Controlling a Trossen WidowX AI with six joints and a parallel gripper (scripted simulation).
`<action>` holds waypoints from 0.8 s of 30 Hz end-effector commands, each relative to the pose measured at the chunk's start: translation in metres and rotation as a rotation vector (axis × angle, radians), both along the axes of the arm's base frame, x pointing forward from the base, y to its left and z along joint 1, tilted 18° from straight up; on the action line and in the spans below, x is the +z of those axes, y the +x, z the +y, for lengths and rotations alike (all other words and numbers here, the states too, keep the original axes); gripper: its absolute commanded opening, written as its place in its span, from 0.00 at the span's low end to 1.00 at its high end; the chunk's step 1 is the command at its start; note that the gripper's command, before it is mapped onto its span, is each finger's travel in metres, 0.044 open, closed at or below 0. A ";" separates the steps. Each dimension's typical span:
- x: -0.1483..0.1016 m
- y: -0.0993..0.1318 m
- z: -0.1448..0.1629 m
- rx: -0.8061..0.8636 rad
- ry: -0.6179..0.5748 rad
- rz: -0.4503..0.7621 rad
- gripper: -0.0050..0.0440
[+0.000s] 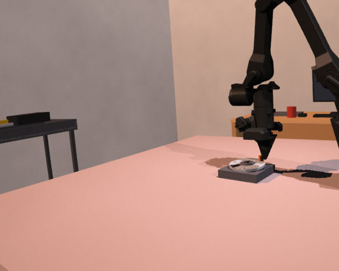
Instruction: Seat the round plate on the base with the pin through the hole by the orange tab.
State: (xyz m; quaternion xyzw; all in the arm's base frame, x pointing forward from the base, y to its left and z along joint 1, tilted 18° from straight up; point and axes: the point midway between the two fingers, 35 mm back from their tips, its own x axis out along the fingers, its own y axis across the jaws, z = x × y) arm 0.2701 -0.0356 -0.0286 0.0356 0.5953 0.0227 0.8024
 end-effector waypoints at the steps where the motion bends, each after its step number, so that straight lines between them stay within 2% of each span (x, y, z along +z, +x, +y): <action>1: 0.005 0.007 -0.004 0.004 -0.001 -0.019 0.00; 24: 0.007 0.015 -0.015 0.004 -0.001 -0.017 0.00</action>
